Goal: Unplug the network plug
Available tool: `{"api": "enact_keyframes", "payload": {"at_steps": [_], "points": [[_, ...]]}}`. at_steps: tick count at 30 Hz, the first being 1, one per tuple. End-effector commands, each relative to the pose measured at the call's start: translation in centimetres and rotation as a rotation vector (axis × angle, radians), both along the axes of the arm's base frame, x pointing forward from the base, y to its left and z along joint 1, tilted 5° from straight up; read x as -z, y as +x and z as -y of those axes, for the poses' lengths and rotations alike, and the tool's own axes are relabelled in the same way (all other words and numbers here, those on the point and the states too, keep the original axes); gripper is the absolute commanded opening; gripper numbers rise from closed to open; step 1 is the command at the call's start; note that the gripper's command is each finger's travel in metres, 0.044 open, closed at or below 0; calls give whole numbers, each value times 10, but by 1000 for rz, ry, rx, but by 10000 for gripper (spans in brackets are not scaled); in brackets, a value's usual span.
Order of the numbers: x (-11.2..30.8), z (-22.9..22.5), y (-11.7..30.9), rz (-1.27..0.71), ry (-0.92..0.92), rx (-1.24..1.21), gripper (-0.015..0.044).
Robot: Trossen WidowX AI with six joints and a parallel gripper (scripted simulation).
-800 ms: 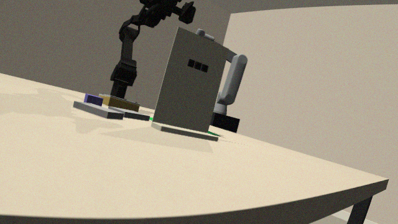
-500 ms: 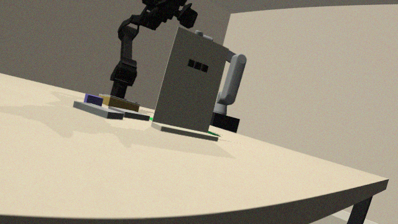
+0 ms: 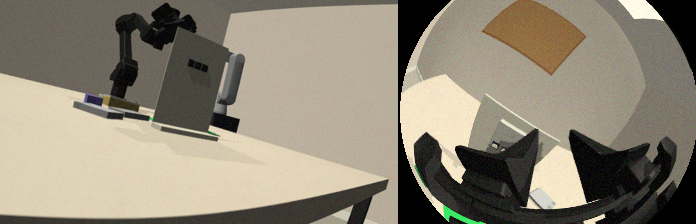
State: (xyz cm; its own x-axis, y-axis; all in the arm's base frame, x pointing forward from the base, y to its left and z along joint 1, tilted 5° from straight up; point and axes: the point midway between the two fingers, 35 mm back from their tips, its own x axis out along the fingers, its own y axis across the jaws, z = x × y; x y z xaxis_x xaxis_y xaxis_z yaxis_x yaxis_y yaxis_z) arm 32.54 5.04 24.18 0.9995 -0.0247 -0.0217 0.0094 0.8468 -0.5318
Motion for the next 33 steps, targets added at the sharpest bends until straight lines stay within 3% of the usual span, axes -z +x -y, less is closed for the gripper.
{"api": "enact_keyframes", "payload": {"at_steps": [1,23,33], "points": [[27,-10,-6,-28,-170,24,156],[112,-26,-69,-146,-940,100,156],[114,-26,-72,-150,-964,102,156]]}}
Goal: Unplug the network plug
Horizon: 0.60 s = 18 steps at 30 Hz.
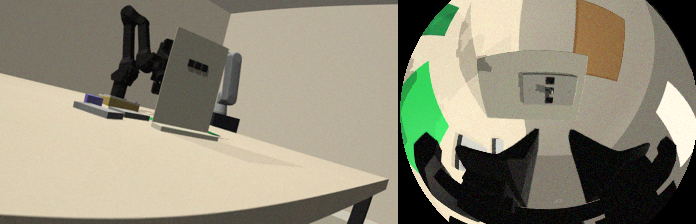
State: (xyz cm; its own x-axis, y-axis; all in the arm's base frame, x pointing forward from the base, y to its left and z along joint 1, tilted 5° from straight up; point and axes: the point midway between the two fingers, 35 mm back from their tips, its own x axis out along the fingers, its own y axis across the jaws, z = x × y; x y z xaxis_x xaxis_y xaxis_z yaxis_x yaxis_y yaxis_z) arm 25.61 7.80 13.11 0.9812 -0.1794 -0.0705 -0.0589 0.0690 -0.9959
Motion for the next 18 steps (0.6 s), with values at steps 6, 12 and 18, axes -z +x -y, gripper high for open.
{"api": "enact_keyframes", "payload": {"at_steps": [6,12,18], "points": [[2,-1,11,-7,-21,4,156],[2,-3,30,-6,-21,4,156],[4,-3,49,-3,-21,4,156]]}}
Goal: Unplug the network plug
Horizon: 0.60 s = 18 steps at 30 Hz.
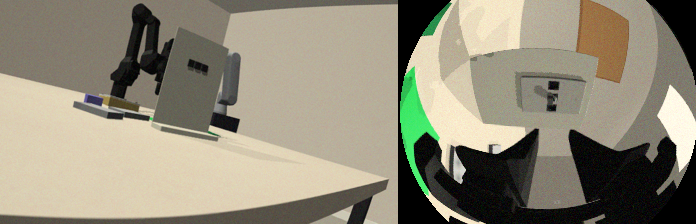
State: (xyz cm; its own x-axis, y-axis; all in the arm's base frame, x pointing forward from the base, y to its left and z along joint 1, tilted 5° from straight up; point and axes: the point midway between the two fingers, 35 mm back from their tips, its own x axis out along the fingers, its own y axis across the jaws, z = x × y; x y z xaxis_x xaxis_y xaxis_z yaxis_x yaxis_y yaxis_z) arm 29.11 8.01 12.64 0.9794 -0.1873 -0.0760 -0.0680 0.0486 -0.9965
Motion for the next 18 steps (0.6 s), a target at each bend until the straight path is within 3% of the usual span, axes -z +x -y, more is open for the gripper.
{"api": "enact_keyframes", "payload": {"at_steps": [1,18], "points": [[0,-1,17,7,-1,-3,156],[1,-3,39,9,-1,-3,156]]}}
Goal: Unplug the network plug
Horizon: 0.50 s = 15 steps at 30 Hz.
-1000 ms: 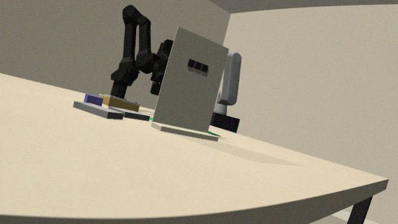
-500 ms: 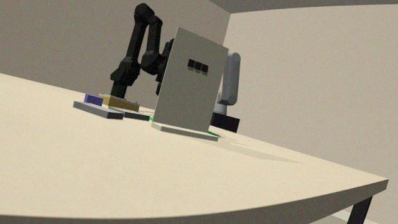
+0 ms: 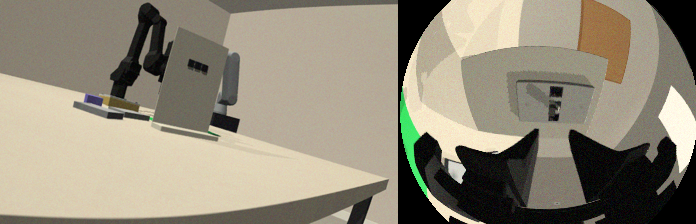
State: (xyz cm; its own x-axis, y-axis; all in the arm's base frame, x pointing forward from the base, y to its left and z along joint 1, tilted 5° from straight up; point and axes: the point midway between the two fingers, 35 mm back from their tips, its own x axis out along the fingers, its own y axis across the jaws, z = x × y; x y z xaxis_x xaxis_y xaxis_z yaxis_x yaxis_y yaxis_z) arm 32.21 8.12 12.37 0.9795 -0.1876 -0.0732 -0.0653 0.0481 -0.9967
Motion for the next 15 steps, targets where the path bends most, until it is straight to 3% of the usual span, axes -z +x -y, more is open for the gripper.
{"api": "enact_keyframes", "payload": {"at_steps": [1,15], "points": [[-2,-2,9,6,0,-3,156],[-1,-4,32,8,0,-3,156]]}}
